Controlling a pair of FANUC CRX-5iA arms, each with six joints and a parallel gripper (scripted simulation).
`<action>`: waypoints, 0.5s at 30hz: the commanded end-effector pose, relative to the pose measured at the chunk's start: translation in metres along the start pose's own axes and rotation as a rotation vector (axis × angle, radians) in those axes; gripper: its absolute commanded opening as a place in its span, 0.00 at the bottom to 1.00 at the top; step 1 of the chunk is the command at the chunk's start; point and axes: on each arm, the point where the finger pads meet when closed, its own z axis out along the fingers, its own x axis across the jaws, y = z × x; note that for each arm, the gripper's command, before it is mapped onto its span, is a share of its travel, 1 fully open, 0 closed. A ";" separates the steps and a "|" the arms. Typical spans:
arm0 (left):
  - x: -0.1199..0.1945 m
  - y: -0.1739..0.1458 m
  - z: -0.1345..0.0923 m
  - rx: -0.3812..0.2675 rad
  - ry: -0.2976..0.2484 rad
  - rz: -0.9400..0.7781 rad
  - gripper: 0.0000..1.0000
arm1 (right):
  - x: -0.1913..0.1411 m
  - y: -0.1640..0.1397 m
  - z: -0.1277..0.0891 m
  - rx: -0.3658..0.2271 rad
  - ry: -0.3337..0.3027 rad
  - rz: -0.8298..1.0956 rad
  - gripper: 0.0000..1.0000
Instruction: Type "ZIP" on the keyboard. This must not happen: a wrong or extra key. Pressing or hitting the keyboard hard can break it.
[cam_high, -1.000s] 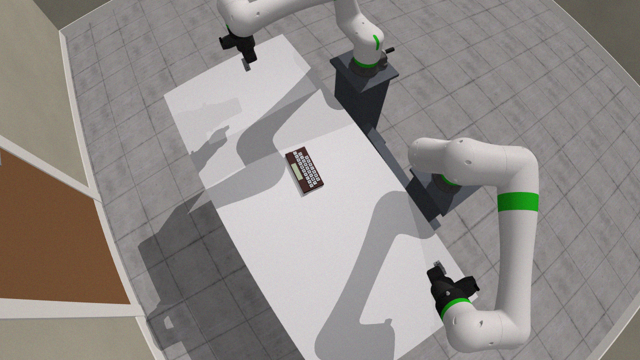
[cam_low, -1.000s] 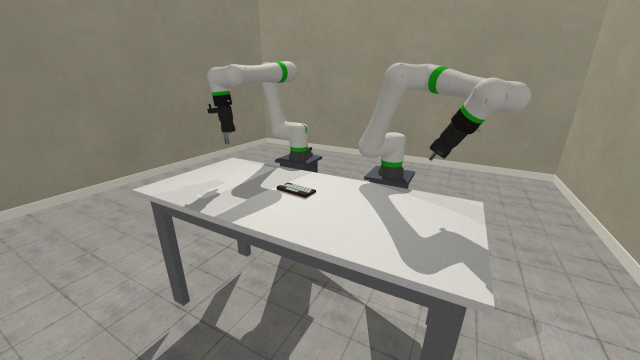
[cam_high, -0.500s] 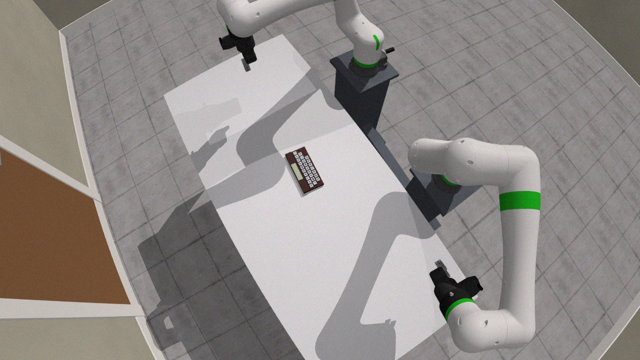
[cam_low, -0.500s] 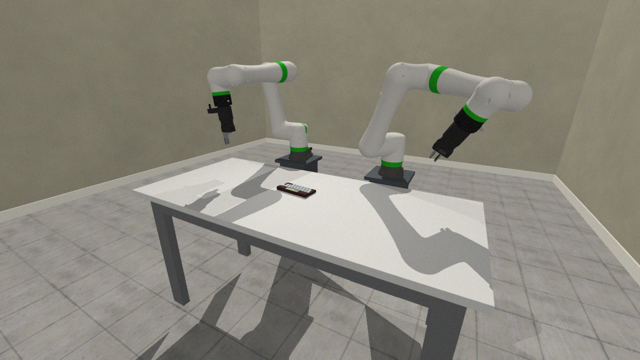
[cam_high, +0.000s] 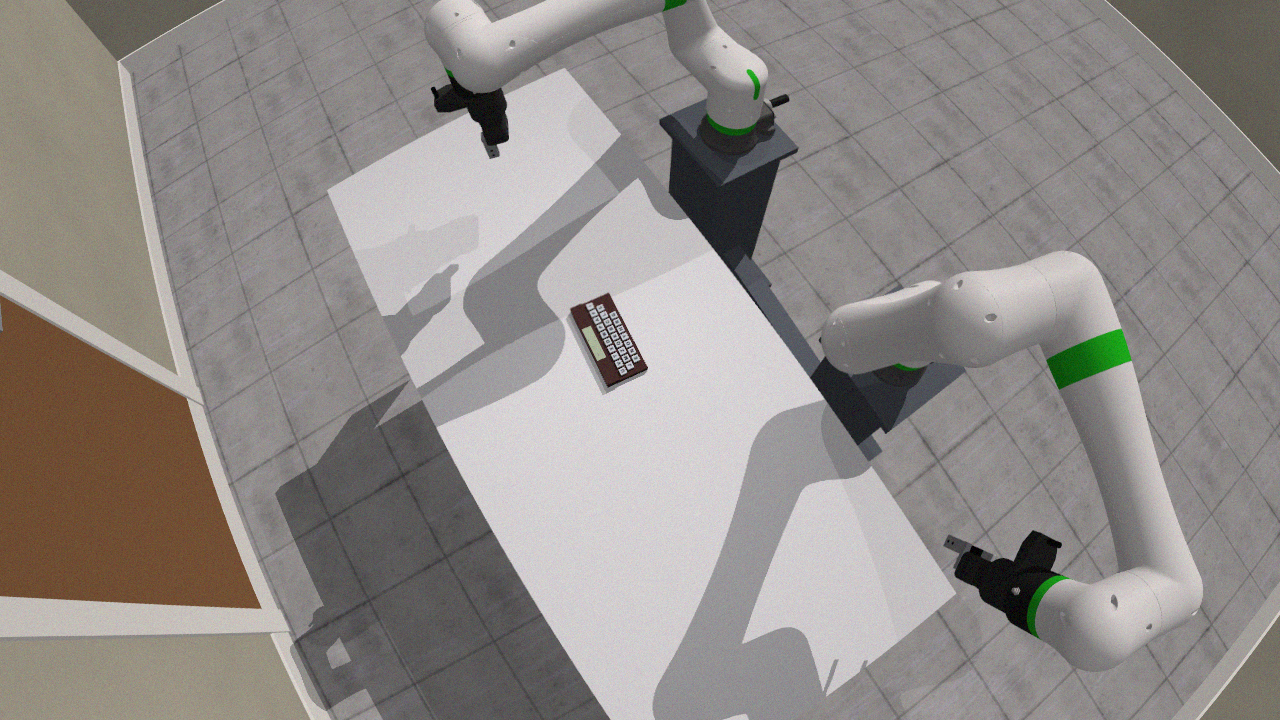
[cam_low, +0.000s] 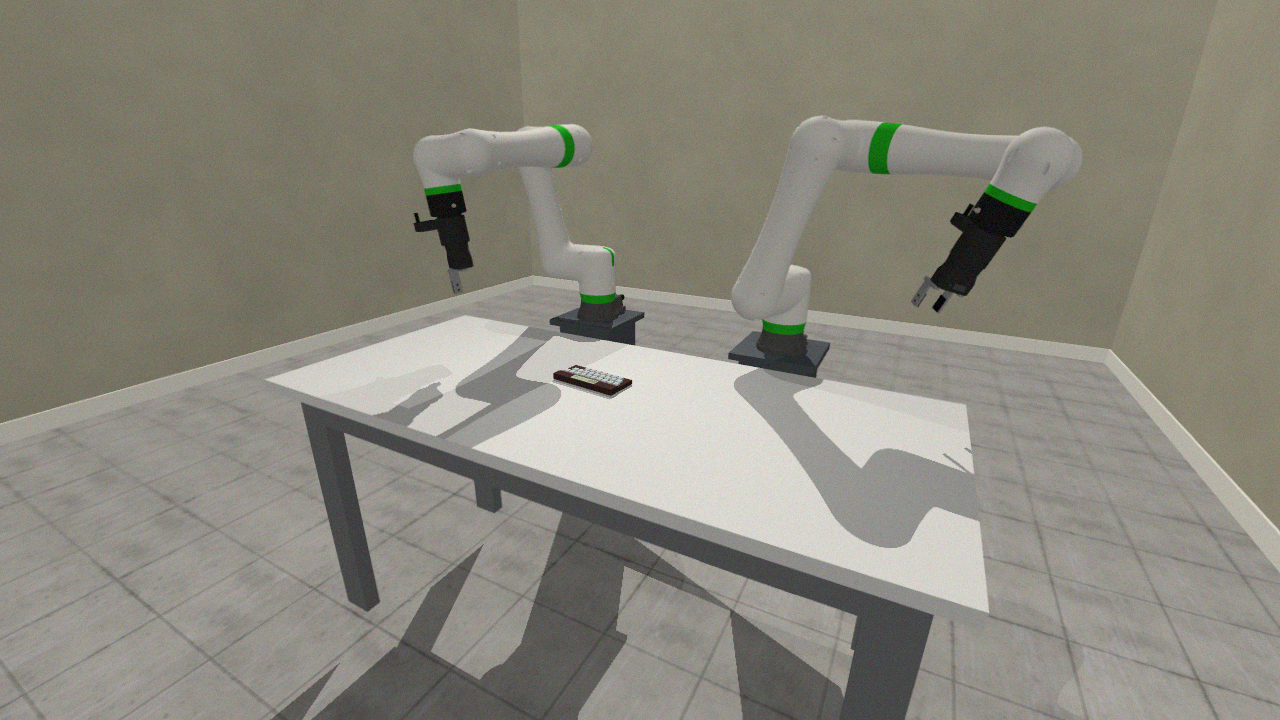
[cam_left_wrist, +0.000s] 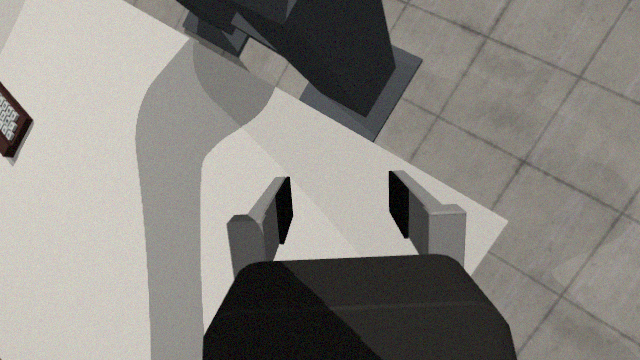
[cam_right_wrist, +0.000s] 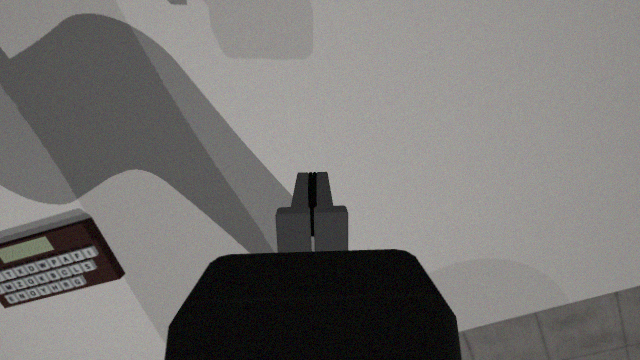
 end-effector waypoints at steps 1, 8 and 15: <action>0.061 -0.026 -0.021 -0.114 0.030 -0.247 1.00 | -0.015 -0.002 0.002 -0.013 0.004 0.123 0.00; 0.133 -0.079 -0.041 -0.241 0.066 -0.581 1.00 | -0.038 -0.003 0.009 -0.035 0.009 0.304 0.00; 0.186 -0.132 -0.055 -0.335 0.094 -0.843 1.00 | -0.061 -0.001 0.015 -0.054 0.018 0.473 0.00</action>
